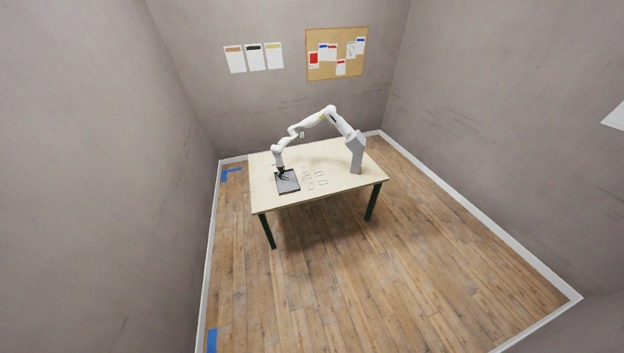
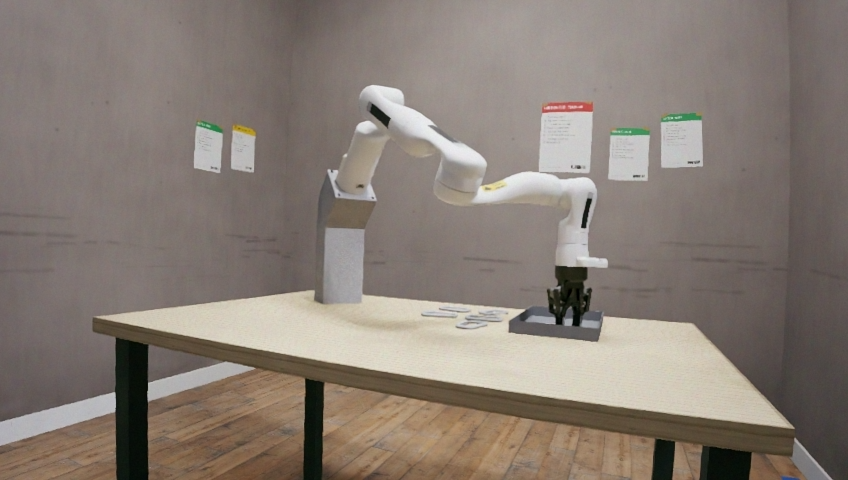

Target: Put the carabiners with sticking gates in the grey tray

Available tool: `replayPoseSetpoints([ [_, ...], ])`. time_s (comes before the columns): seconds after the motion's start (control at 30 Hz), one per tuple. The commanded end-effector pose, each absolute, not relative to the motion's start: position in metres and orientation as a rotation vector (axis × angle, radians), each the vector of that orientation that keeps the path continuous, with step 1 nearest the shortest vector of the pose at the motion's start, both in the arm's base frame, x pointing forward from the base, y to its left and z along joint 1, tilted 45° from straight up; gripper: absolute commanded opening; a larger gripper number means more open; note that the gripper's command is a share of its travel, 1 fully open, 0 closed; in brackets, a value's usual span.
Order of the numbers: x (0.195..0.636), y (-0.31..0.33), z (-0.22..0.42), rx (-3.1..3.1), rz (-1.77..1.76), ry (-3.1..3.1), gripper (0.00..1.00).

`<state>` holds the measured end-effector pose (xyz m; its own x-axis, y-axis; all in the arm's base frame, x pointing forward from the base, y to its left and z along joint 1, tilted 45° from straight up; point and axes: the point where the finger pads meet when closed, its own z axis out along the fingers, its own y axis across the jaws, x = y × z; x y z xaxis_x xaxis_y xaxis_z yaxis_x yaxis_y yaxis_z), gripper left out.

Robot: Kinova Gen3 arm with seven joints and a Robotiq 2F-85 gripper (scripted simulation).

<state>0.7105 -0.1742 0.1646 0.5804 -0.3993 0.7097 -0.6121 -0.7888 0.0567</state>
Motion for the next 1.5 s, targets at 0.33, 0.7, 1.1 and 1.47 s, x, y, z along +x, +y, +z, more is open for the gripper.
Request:
replayPoseSetpoints([
  [0.33, 0.711, -0.174, 0.166, 2.518, 1.025, -0.828, 1.0],
  [0.7, 0.658, -0.13, 0.233, 2.518, 1.025, -0.828, 1.0],
  [1.1, 0.657, -0.127, 0.231, 2.524, 1.016, -0.832, 1.0],
  [1.47, 0.657, -0.127, 0.231, 2.524, 1.016, -0.832, 1.0],
])
